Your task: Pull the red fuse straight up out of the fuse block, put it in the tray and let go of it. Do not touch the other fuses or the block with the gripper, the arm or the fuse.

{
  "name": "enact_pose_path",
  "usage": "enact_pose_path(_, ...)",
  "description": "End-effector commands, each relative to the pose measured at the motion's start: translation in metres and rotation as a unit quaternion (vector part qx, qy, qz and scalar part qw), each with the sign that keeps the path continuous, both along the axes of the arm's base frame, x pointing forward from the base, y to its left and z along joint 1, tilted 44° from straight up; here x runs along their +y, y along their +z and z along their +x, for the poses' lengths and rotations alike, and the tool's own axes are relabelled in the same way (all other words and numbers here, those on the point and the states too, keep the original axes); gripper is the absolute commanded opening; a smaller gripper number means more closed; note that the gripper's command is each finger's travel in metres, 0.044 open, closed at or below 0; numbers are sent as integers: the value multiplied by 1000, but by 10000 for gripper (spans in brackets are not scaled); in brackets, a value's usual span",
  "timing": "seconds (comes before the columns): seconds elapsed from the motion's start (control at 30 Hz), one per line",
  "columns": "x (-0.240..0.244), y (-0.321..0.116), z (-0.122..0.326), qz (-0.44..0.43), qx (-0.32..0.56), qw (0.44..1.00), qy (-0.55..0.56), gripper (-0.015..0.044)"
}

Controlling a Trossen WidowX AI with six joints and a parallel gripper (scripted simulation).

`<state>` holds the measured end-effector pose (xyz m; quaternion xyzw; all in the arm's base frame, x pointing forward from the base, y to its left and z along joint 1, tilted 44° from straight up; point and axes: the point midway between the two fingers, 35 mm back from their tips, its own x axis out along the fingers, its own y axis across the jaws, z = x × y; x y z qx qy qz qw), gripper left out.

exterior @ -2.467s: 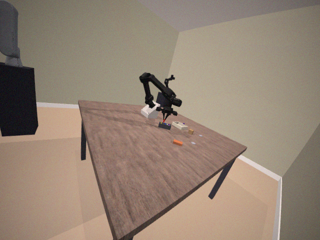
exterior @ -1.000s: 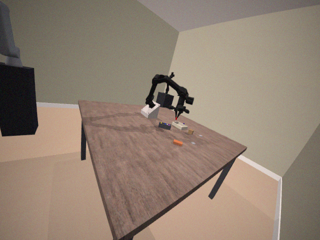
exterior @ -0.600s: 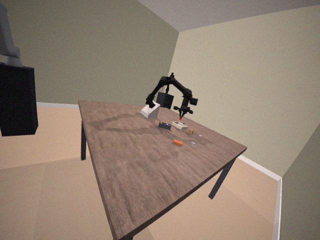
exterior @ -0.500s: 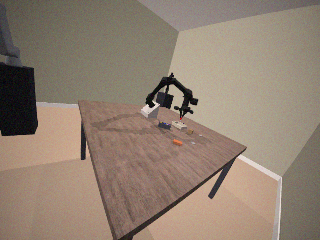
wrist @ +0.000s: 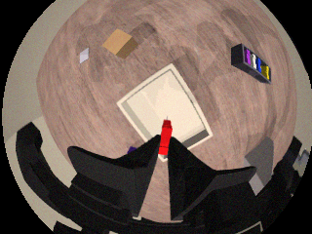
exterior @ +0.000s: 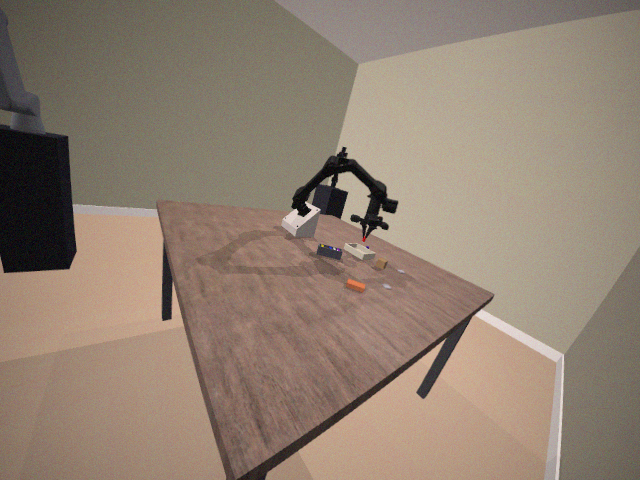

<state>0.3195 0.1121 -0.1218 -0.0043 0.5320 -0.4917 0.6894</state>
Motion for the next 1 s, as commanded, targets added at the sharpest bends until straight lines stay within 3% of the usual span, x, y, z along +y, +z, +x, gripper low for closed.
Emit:
enact_pose_path(0.0,-7,-7,-2,-3,4,1000,0,0)
enact_pose_path(0.63,-24,-23,-4,-4,4,1000,0,0)
enact_pose_path(0.97,-20,-22,-2,0,1,1000,-2,263)
